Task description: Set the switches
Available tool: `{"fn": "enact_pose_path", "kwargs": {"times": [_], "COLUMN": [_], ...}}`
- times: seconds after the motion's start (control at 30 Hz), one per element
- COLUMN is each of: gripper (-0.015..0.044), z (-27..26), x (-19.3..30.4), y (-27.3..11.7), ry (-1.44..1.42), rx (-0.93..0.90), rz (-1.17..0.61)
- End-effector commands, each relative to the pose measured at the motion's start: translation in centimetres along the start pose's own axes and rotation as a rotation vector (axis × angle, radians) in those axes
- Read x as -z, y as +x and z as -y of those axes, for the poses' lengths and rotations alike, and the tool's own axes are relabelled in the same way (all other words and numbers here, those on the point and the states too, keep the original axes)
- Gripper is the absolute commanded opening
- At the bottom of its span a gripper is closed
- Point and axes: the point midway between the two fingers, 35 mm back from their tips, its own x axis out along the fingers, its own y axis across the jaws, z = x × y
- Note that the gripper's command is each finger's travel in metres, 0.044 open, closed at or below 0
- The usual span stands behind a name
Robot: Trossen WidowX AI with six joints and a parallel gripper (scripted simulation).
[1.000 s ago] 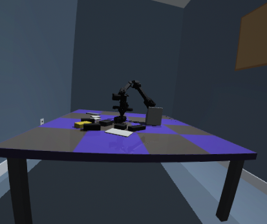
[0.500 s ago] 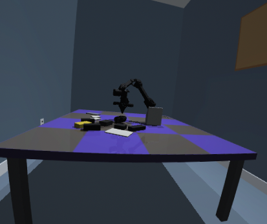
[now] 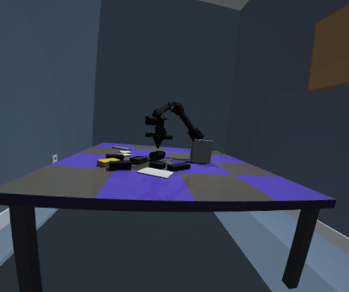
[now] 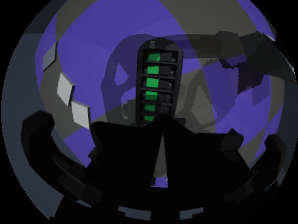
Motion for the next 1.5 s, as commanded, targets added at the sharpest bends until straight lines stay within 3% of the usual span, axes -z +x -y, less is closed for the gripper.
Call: {"fn": "enact_pose_path", "kwargs": {"times": [0.0, 0.83, 1.47], "gripper": [0.0, 0.0, 0.0], "z": [-0.2, -0.2, -0.2], "x": [0.3, 0.3, 0.3], "y": [0.3, 4.0, 4.1], "ry": [0.008, 0.008, 0.008], "rx": [-0.001, -0.002, -0.002], "rz": [-0.008, -0.006, -0.006]}}
